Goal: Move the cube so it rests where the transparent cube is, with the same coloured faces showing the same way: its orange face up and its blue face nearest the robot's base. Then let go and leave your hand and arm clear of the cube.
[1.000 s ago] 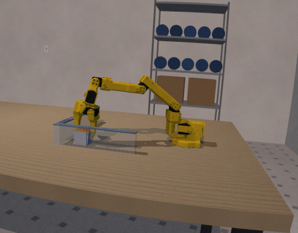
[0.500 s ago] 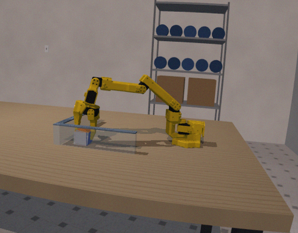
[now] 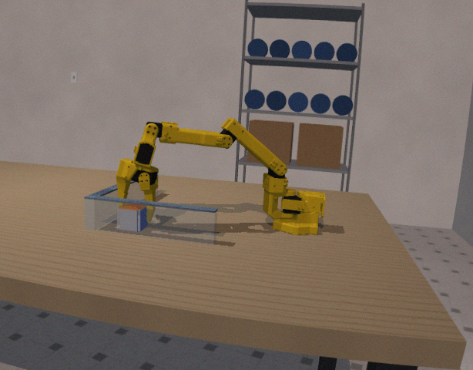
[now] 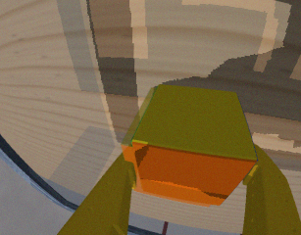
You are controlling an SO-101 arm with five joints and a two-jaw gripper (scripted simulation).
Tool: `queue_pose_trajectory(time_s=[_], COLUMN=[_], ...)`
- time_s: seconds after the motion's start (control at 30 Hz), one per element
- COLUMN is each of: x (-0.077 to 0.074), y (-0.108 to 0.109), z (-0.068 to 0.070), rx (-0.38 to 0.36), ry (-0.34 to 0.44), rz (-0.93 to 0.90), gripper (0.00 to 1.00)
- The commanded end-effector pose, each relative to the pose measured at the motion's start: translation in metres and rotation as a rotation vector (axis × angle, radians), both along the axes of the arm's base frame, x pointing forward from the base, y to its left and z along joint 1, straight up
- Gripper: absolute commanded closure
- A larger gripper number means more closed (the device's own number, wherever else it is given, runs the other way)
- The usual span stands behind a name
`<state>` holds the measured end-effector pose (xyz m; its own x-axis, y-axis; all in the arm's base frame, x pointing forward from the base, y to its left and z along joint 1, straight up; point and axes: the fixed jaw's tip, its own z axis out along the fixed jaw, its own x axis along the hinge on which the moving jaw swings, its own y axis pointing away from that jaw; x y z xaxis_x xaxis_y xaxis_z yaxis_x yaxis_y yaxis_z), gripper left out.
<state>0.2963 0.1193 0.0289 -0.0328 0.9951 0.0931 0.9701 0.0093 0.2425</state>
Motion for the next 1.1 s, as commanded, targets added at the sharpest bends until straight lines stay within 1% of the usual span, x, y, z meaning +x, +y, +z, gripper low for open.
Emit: queue_pose_trajectory(time_s=[0.0, 0.57, 0.83, 0.9, 1.07], x=[0.005, 0.005, 0.002, 0.002, -0.002], y=[0.003, 0.003, 0.001, 0.001, 0.0], z=[0.019, 0.021, 0.032, 0.032, 0.043], rx=[0.03, 0.03, 0.03, 0.03, 0.03], ry=[-0.071, -0.071, -0.071, -0.071, -0.071], rz=[0.003, 0.003, 0.003, 0.003, 0.003], gripper=[0.66, 0.65, 0.65, 0.65, 0.65])
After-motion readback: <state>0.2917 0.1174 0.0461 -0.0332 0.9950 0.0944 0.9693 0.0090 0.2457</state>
